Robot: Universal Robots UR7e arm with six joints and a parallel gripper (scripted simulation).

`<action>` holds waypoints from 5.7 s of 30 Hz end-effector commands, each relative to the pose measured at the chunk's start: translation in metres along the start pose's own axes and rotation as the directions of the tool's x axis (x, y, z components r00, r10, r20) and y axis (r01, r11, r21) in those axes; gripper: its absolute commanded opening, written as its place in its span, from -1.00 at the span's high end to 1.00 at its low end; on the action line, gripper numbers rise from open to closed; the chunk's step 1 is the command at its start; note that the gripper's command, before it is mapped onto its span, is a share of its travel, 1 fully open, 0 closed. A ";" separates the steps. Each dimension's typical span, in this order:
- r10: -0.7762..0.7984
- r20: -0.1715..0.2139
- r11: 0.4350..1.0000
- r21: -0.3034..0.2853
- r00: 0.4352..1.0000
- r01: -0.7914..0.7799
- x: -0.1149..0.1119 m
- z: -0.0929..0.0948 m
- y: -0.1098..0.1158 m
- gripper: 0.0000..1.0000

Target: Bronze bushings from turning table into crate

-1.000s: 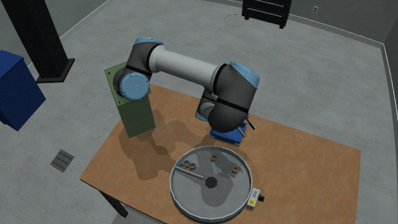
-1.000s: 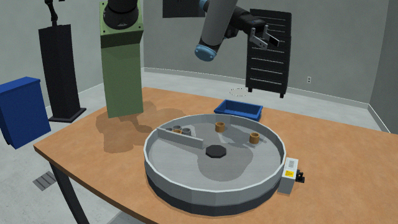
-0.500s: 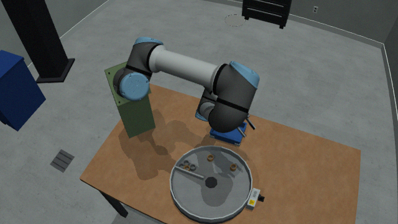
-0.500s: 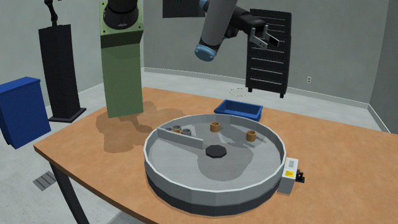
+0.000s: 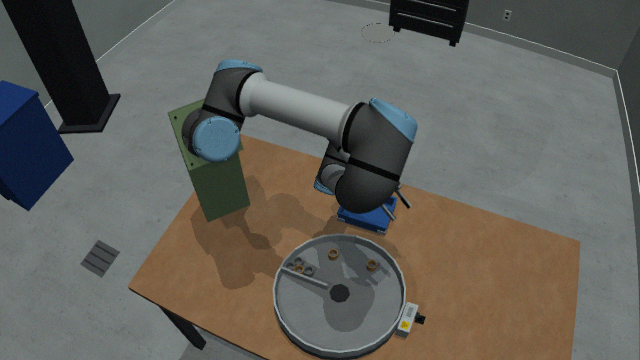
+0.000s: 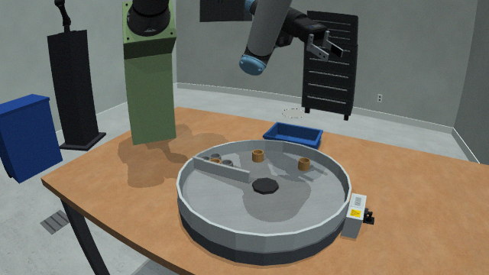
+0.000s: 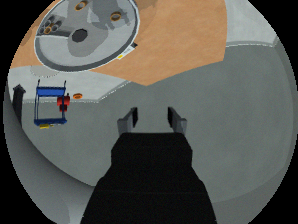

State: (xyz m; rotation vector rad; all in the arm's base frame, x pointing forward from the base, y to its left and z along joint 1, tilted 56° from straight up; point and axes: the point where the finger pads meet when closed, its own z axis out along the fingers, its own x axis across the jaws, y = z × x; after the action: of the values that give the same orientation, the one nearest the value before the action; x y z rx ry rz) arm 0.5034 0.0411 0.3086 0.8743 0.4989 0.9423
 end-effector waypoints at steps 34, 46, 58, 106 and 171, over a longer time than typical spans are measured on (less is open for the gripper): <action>0.012 0.066 0.972 0.234 0.998 -0.027 -0.012 -0.011 -0.019 -1.00; 0.012 0.066 0.972 0.234 0.998 -0.027 -0.006 -0.024 -0.001 -1.00; 0.011 0.053 0.982 0.189 0.999 -0.021 -0.006 -0.018 -0.005 -1.00; 0.005 0.014 0.999 0.052 1.000 -0.005 -0.002 -0.003 -0.004 -1.00; -0.512 -0.388 0.831 0.000 0.766 0.556 -0.007 -0.029 -0.003 -1.00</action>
State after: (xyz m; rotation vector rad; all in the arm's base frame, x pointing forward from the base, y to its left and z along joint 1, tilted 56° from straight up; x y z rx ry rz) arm 0.4806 0.0466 0.2896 0.5997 1.0764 0.5467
